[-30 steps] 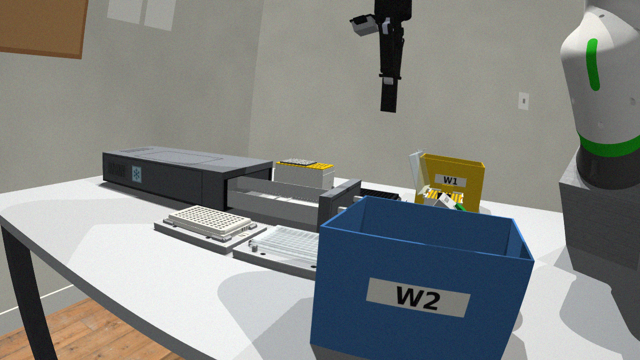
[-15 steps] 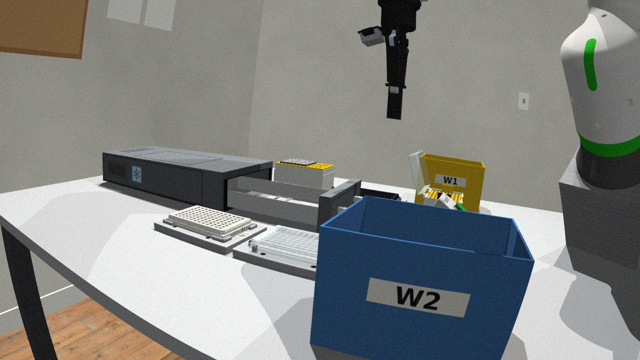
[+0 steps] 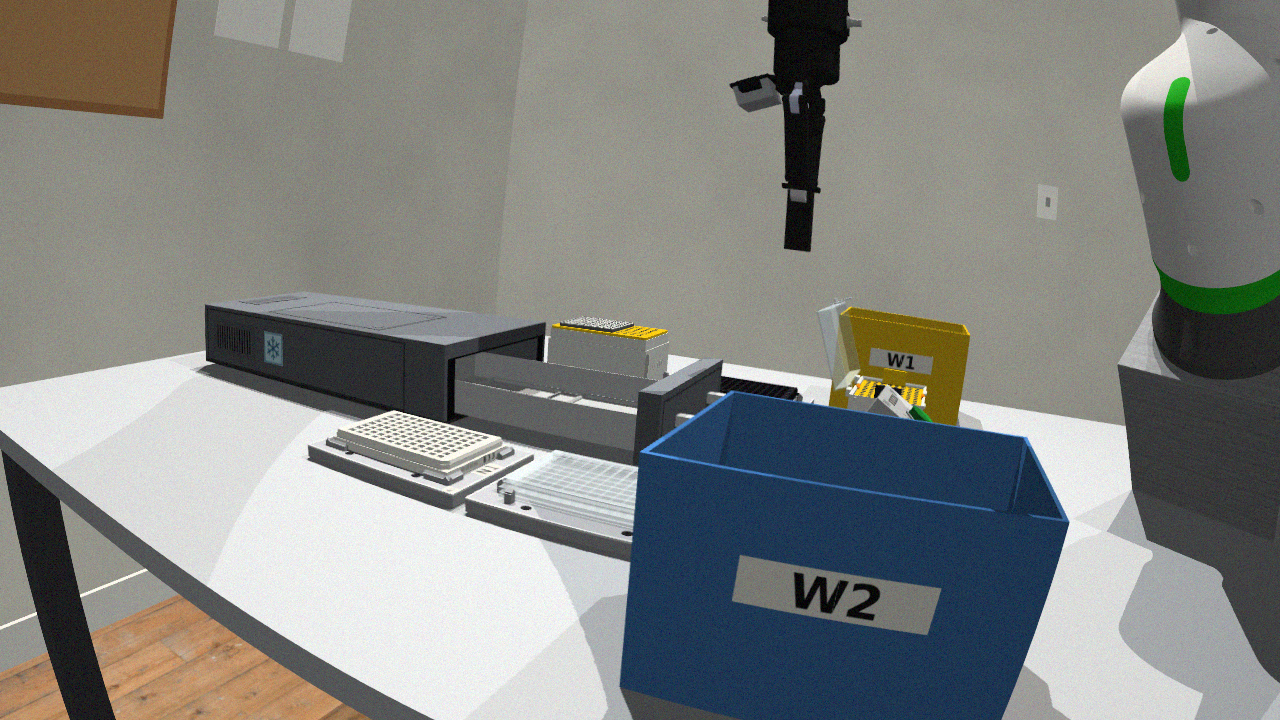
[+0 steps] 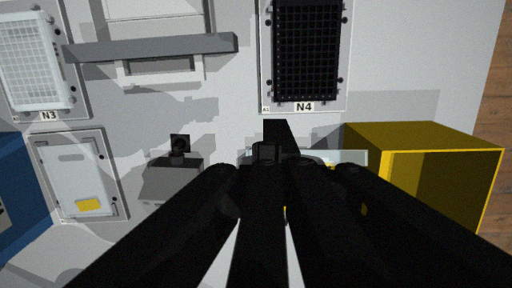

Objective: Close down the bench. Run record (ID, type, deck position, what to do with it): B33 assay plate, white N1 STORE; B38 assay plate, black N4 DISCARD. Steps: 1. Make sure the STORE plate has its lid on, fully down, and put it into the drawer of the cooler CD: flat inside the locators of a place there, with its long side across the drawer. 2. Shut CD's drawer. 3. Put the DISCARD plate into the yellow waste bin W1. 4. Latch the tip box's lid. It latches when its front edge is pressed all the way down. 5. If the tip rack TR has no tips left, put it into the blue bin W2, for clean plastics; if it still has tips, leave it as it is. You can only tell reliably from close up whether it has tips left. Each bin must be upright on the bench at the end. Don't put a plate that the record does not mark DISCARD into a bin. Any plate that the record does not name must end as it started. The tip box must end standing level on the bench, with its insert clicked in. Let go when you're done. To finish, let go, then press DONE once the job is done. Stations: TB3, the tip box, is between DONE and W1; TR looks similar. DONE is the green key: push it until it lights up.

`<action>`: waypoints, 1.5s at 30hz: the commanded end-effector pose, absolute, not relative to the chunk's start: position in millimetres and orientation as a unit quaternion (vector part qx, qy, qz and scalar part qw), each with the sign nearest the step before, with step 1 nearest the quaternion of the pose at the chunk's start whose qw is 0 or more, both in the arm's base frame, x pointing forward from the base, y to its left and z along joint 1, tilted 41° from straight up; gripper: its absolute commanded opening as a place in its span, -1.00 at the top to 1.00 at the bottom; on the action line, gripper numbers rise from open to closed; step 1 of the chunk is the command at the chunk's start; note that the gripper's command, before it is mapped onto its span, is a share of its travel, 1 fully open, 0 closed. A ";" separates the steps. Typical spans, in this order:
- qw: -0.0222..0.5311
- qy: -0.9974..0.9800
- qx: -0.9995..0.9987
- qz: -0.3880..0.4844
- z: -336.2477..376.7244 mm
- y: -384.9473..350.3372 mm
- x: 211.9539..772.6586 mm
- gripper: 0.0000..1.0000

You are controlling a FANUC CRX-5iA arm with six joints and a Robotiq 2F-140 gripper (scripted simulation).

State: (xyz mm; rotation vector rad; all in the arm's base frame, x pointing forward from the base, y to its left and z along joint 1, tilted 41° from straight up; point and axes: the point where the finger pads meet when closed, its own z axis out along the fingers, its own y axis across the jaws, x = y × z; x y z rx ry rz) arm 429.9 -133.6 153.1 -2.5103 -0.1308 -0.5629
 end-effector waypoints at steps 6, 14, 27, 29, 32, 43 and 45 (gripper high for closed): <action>0.279 -0.049 -0.936 -0.210 135.6 -152.7 437.5 0.80; 0.279 -0.049 -0.936 -0.210 128.8 -159.5 440.2 0.80; 0.279 -0.049 -0.936 -0.210 126.4 -157.8 441.4 0.80; 0.279 -0.049 -0.936 -0.210 123.9 -156.0 442.7 0.80; 0.279 -0.049 -0.936 -0.210 120.1 -153.3 444.5 0.80; 0.279 -0.049 -0.936 -0.210 108.7 -145.2 450.0 0.80; 0.279 -0.049 -0.936 -0.210 106.2 -143.4 451.2 0.80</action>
